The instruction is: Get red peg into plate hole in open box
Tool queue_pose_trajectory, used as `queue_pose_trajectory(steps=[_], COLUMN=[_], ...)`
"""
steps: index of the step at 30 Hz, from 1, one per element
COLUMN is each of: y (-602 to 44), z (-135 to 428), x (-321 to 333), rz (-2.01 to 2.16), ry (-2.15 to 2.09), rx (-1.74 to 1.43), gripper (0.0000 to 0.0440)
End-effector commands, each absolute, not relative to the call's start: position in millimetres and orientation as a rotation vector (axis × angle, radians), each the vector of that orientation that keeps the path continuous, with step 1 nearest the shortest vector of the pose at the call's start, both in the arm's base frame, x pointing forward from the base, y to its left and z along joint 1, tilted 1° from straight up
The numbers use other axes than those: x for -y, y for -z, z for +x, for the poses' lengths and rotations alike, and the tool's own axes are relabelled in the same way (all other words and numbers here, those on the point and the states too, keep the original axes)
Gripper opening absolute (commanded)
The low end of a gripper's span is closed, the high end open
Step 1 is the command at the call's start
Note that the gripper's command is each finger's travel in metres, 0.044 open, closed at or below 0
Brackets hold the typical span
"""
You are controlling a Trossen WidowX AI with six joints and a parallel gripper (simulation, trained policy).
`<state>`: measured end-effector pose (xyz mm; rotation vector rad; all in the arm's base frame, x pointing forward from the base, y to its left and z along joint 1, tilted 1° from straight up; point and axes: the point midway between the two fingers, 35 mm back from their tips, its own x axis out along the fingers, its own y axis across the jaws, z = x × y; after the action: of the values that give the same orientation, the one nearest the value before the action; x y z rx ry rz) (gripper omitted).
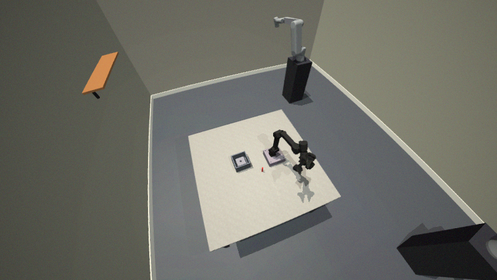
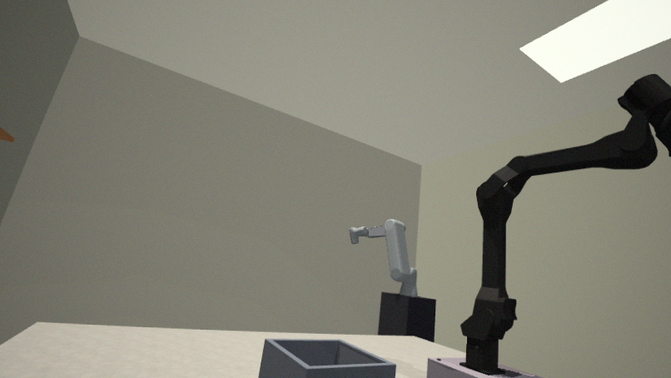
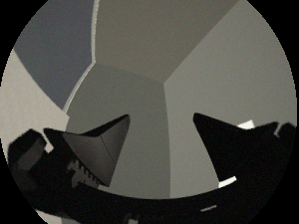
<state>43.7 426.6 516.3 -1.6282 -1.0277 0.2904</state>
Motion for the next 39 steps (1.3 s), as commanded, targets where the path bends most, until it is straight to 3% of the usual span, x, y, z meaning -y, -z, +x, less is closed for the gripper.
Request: queue_pose_trajectory(steps=[1, 3, 21, 39], y=[-517.5, -518.4, -444.0, -339.0], z=[48.0, 58.0, 198.6, 260.6], x=[-424.9, -421.7, -381.6, -327.8], rz=[-1.614, -1.582, -1.2, -0.816], ry=[-0.29, -0.296, -0.596, -0.705], rx=[1.019, 0.996, 0.55, -0.005], gripper=[0.0417, 0.044, 0.0426, 0.0437])
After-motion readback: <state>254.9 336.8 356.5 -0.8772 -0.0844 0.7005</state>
